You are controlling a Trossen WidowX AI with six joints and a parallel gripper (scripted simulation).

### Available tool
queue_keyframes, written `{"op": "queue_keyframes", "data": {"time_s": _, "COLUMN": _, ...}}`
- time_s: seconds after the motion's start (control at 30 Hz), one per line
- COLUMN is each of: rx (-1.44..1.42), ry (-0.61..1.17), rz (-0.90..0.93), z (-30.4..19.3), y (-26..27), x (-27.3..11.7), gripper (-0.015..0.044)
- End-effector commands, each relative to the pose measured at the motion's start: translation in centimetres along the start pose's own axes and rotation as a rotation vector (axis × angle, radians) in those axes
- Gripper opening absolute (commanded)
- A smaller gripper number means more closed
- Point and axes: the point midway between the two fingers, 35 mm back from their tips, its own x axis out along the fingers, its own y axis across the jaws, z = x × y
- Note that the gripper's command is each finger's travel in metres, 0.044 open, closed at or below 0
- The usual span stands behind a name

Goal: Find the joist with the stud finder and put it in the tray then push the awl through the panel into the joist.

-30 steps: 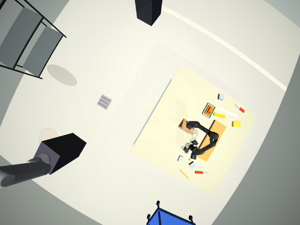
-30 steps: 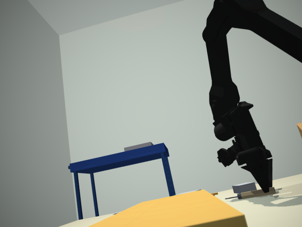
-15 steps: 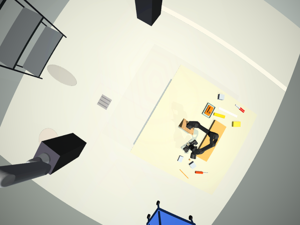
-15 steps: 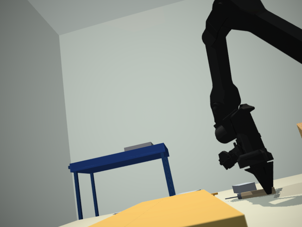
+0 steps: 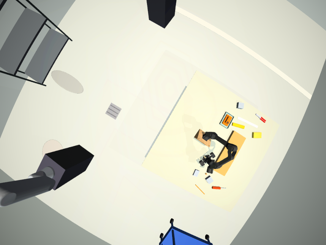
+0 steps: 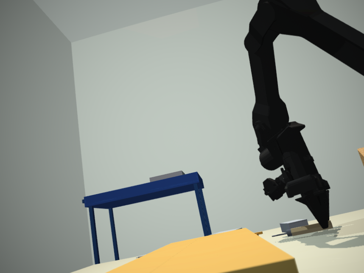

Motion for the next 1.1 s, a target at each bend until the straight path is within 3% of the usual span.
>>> {"op": "queue_keyframes", "data": {"time_s": 0.0, "rx": -0.007, "ry": -0.021, "rz": -0.019, "z": 0.5, "y": -0.5, "x": -2.8, "gripper": 0.0000}}
{"op": "queue_keyframes", "data": {"time_s": 0.33, "rx": -0.006, "ry": -0.020, "rz": -0.020, "z": -0.5, "y": -0.2, "x": -10.3, "gripper": 0.0000}}
{"op": "queue_keyframes", "data": {"time_s": 0.57, "rx": -0.030, "ry": -0.019, "rz": -0.036, "z": -0.8, "y": -0.2, "x": -11.4, "gripper": 0.0000}}
{"op": "queue_keyframes", "data": {"time_s": 1.07, "rx": -0.665, "ry": 0.084, "rz": -0.497, "z": 2.2, "y": -2.9, "x": -13.0, "gripper": 0.0000}}
